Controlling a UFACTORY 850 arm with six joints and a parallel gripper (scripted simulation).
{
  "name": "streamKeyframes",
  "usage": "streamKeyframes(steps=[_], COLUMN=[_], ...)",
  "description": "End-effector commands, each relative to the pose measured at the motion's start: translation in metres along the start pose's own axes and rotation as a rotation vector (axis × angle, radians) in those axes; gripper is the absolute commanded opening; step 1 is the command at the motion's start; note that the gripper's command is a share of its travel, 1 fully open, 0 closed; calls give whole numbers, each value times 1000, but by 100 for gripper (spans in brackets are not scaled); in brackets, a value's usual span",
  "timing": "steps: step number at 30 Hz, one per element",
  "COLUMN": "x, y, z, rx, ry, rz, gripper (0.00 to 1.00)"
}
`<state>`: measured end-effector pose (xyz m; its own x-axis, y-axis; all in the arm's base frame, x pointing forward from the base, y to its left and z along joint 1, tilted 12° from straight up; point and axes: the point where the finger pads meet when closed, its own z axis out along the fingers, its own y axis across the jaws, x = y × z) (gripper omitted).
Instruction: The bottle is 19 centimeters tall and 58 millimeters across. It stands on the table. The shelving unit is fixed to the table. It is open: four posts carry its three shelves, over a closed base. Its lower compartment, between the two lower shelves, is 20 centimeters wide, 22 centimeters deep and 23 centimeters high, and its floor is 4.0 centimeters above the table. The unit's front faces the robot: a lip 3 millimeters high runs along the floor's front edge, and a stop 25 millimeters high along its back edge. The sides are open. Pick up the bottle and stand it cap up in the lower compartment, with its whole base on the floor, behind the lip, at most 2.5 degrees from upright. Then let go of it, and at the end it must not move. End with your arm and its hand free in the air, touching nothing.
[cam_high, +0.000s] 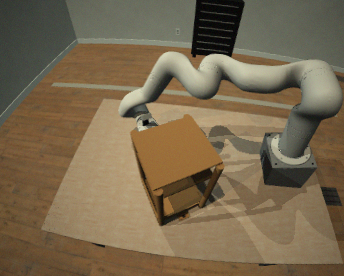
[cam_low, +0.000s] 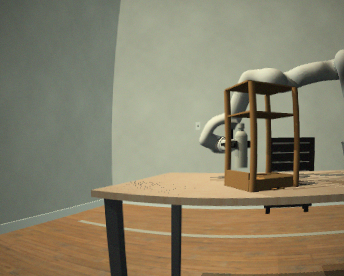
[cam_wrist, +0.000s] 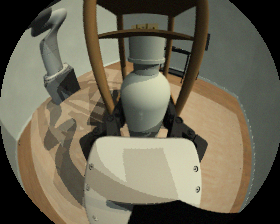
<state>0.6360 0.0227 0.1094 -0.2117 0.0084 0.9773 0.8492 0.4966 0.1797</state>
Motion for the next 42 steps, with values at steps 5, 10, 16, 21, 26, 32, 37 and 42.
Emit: streamKeyframes(steps=[5, 10, 16, 21, 26, 32, 37, 42], x=[1, 1, 1, 1, 1, 1, 1, 1], y=[1, 1, 1, 1, 1, 1, 1, 1], z=[10, 20, 36, 45, 61, 80, 90, 105], rx=[0, 0, 0, 0, 0, 0, 0, 0], ry=[-1, -1, -1, -1, -1, -1, -1, -1], rz=[-2, -2, -2, -2, -2, -2, -2, -2], gripper=[0, 0, 0, 0, 0, 0, 0, 0])
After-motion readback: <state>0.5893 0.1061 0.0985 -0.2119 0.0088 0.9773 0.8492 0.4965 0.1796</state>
